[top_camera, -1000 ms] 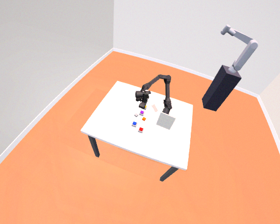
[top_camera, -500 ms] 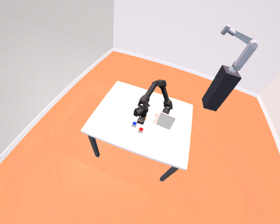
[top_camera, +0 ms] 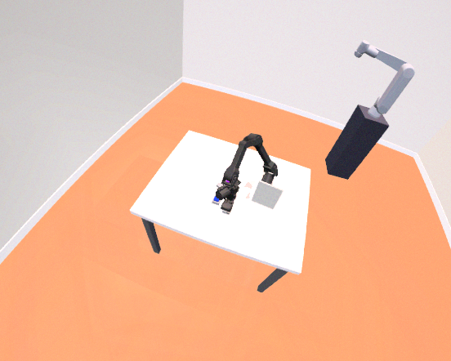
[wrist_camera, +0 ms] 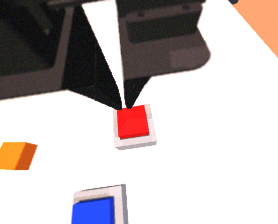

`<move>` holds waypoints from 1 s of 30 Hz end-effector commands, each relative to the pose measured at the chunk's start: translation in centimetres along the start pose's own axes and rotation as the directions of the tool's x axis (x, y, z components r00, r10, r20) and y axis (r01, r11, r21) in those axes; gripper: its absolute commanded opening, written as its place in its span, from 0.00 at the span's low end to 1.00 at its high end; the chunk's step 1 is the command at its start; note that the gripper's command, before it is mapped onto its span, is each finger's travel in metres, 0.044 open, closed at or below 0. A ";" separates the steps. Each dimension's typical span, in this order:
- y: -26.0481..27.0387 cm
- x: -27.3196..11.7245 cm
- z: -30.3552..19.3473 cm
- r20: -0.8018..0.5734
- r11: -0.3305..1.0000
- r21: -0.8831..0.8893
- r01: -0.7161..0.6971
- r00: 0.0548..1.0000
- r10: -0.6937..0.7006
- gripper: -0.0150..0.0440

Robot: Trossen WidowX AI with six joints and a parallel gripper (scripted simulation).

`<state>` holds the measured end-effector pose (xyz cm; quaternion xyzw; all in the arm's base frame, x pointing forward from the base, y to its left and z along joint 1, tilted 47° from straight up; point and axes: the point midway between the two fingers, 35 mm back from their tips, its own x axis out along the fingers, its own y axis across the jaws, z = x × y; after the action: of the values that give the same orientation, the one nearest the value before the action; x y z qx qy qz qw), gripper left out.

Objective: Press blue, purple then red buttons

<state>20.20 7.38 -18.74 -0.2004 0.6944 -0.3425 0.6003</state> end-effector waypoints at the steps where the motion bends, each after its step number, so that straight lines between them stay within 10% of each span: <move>1: 0.1 0.5 0.2 0.012 1.000 -0.002 -0.005 1.000 0.005 0.29; 30: 0.1 3.7 0.2 0.012 1.000 -0.001 -0.004 1.000 0.004 0.29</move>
<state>19.78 5.07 -21.30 -0.1983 0.6908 -0.3398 0.6067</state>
